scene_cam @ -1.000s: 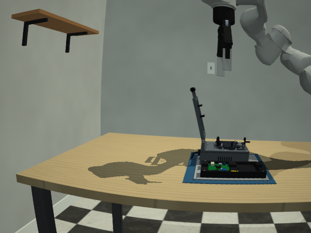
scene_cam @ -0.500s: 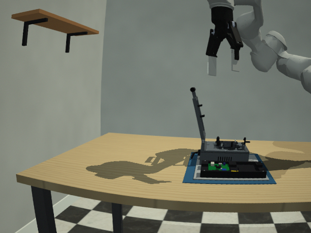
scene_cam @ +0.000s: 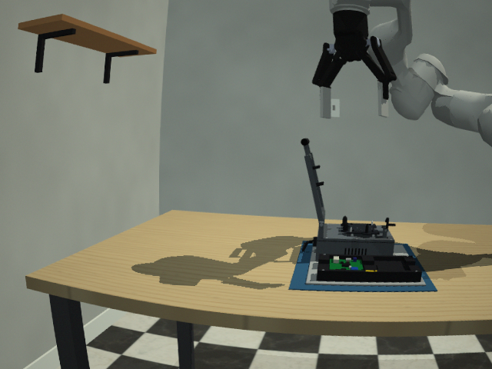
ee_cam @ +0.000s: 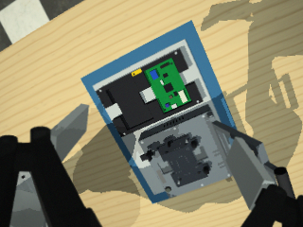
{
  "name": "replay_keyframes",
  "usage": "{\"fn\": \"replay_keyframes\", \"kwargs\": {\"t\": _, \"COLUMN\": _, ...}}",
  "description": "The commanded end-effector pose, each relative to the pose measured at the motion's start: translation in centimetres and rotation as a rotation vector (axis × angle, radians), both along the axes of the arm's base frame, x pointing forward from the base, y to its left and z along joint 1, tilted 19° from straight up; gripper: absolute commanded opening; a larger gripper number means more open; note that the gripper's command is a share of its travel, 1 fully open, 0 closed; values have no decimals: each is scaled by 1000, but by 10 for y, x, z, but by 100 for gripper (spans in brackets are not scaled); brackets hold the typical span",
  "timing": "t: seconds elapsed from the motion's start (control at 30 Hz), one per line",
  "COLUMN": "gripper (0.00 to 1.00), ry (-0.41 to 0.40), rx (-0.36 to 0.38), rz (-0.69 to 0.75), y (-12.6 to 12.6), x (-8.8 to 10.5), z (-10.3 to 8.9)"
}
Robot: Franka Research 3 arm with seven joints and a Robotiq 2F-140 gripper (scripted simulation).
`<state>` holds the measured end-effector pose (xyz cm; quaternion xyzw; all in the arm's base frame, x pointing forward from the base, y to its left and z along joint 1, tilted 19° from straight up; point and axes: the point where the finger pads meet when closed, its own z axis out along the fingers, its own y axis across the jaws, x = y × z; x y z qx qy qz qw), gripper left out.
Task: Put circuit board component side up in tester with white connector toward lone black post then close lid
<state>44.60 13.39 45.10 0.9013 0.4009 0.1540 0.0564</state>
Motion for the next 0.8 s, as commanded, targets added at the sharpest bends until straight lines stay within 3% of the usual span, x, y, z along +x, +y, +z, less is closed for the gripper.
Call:
{"fn": "replay_keyframes", "kwargs": {"t": 0.0, "gripper": 100, "ry": 2, "rx": -117, "rz": 253, "y": -6, "x": 0, "z": -1}}
{"fn": "replay_keyframes", "kwargs": {"t": 0.43, "gripper": 100, "ry": 4, "rx": -271, "rz": 584, "y": -6, "x": 0, "z": -1}}
{"fn": "replay_keyframes", "kwargs": {"t": 0.77, "gripper": 100, "ry": 5, "rx": -280, "rz": 605, "y": -6, "x": 0, "z": -1}}
